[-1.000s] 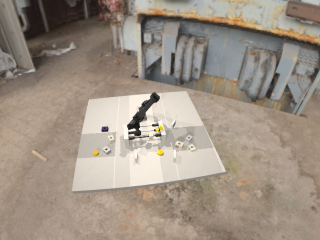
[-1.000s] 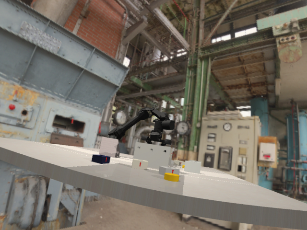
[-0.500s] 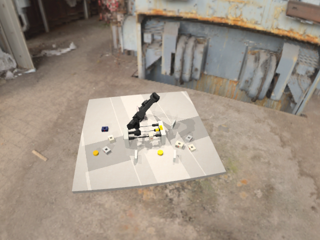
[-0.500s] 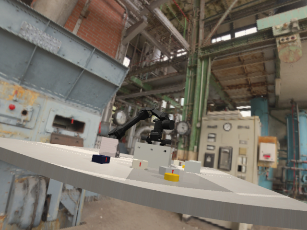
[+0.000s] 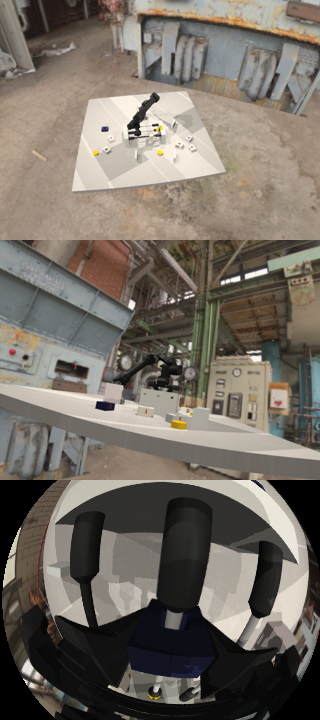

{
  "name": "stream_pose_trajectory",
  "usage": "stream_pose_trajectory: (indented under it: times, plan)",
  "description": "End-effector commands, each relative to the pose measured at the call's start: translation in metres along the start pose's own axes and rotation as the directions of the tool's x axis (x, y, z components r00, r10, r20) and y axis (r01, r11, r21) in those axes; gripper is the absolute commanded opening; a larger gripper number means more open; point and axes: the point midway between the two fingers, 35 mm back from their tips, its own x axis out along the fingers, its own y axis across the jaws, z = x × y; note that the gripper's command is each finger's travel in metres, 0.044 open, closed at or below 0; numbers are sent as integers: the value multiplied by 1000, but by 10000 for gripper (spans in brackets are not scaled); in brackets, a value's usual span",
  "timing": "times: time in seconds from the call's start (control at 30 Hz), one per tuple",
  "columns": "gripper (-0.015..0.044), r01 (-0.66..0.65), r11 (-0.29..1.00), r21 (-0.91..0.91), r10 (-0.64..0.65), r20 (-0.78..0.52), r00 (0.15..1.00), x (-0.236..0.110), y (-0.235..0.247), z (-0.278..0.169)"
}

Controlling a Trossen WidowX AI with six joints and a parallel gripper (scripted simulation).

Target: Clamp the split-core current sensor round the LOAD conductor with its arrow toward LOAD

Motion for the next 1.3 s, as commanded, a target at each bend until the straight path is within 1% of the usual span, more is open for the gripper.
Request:
stream_pose_trajectory:
  times: [0.0, 0.27, 0.3, 0.57, 0.6, 1.27]
  plan:
    - [0, 1, 1000, 6, -1, -2, 1000, 0, 1, 1]
    - [0, 0, 1000, 3, 0, -2, 1000, 5, 1, 0]
    - [26, 0, 1000, -2, 0, 2, 1000, 1, 2, 0]
    - [236, 0, 1000, -2, 0, 2, 1000, 1, 2, 0]
    - [251, 0, 1000, -2, 0, 2, 1000, 1, 2, 0]
    - [251, 0, 1000, -2, 0, 2, 1000, 1, 2, 0]
